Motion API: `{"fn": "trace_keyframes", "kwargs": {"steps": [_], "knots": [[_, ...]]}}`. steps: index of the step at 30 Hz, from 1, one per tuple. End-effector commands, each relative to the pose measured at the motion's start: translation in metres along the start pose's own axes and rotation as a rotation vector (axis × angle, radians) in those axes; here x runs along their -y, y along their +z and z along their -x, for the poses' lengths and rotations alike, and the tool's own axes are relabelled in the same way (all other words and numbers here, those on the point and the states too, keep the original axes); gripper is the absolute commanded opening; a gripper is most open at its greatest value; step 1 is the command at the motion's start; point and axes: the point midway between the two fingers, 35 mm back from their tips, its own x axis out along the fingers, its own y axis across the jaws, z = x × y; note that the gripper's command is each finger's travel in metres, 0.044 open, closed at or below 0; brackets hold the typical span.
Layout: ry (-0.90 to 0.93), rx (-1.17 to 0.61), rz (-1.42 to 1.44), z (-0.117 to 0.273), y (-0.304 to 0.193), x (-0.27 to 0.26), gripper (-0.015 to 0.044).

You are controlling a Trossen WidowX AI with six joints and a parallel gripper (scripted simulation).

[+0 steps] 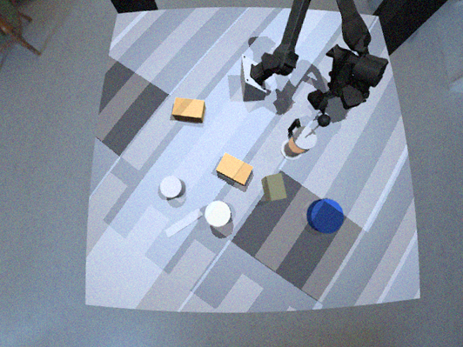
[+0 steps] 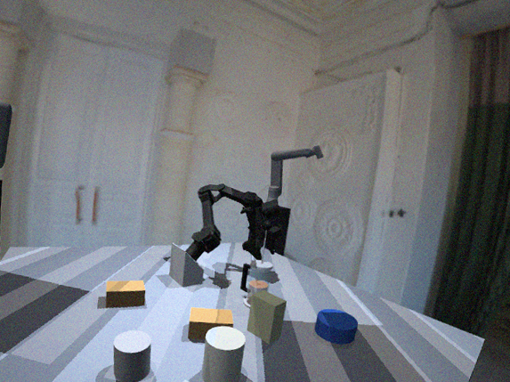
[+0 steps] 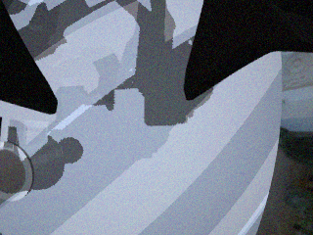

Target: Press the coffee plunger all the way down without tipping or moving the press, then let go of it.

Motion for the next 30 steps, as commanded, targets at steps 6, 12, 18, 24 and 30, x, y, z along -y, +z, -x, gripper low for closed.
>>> {"fn": "trace_keyframes", "kwargs": {"steps": [6, 12, 18, 24, 30], "knots": [[-0.211, 0.177, -0.052, 0.048, 0.060, 0.053, 0.0440], [-0.291, 0.254, -0.077, 0.085, 0.077, 0.082, 0.0440], [-0.304, 0.276, -0.101, 0.100, 0.083, 0.090, 0.0440], [-0.327, 0.309, -0.103, 0.115, 0.089, 0.096, 0.0440], [-0.336, 0.336, -0.130, 0.128, 0.095, 0.102, 0.0440]]}}
